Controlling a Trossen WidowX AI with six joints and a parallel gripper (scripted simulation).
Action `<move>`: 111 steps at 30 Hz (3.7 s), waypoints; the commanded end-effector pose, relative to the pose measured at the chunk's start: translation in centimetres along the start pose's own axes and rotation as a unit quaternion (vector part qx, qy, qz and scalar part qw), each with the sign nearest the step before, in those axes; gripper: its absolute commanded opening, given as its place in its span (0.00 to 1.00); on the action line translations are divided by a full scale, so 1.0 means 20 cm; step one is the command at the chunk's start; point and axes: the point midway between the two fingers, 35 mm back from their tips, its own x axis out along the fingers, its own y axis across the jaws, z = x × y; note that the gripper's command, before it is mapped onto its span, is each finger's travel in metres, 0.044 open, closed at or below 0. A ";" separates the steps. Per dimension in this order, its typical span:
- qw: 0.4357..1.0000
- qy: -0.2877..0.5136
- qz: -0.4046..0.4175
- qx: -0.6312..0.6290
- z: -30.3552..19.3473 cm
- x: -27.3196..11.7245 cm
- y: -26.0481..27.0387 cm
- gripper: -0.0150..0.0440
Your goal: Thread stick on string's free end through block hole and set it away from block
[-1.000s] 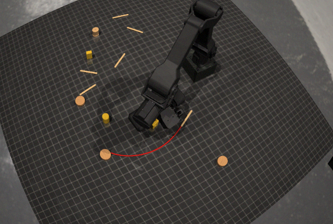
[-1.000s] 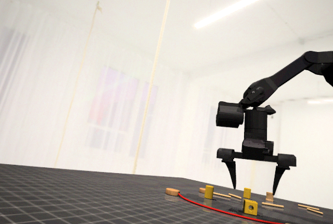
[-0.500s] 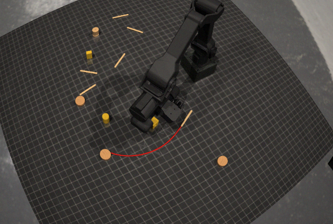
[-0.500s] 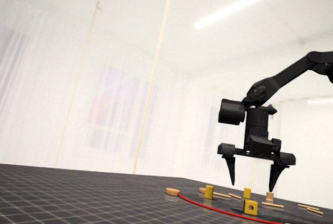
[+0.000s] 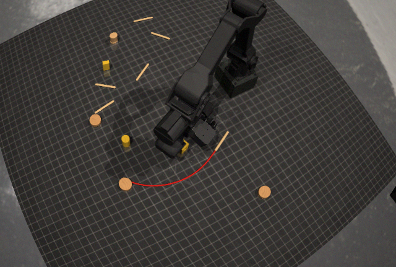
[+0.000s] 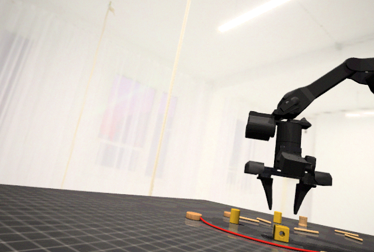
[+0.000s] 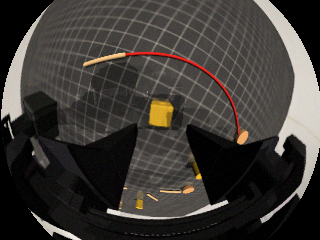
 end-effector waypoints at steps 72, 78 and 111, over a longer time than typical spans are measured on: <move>0.976 -0.002 0.000 -0.217 0.14 0.00 0.07 0.48; 0.828 -0.004 -0.002 -0.561 0.34 -0.01 0.22 0.74; 0.686 -0.005 -0.004 -0.728 0.43 -0.01 0.31 0.46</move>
